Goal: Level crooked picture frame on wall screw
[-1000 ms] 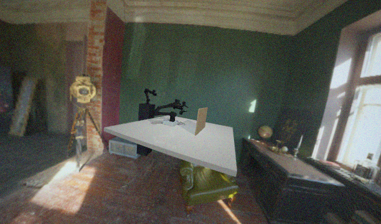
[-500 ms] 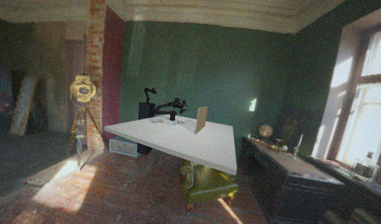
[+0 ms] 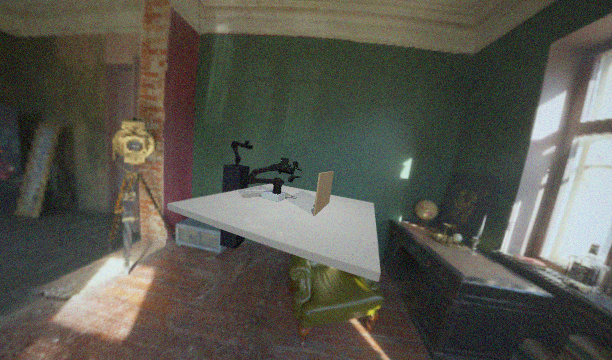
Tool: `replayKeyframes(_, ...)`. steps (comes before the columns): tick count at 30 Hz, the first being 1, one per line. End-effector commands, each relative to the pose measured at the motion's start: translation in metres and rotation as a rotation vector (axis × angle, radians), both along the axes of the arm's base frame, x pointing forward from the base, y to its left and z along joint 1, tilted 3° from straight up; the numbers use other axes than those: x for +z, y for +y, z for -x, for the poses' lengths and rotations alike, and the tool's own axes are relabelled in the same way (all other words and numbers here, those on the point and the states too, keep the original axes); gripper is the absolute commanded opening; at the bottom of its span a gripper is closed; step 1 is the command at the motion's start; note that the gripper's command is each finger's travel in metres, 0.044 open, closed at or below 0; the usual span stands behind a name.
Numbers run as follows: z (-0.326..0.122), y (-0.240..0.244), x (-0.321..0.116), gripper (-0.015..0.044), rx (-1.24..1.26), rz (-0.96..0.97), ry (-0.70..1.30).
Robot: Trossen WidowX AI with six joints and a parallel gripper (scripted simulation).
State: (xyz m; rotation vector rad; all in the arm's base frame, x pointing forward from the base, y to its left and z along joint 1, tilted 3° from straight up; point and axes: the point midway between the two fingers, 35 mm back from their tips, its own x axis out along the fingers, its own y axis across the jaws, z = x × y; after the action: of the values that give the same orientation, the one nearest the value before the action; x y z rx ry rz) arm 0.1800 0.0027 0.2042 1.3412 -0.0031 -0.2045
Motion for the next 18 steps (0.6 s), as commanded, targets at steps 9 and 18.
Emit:
replayKeyframes(9, 0.001, -0.001, 0.0, 0.026, -0.002, 0.003, -0.002)
replayKeyframes(18, -0.019, 0.005, -0.006, 0.026, -0.006, -0.004, -0.008)
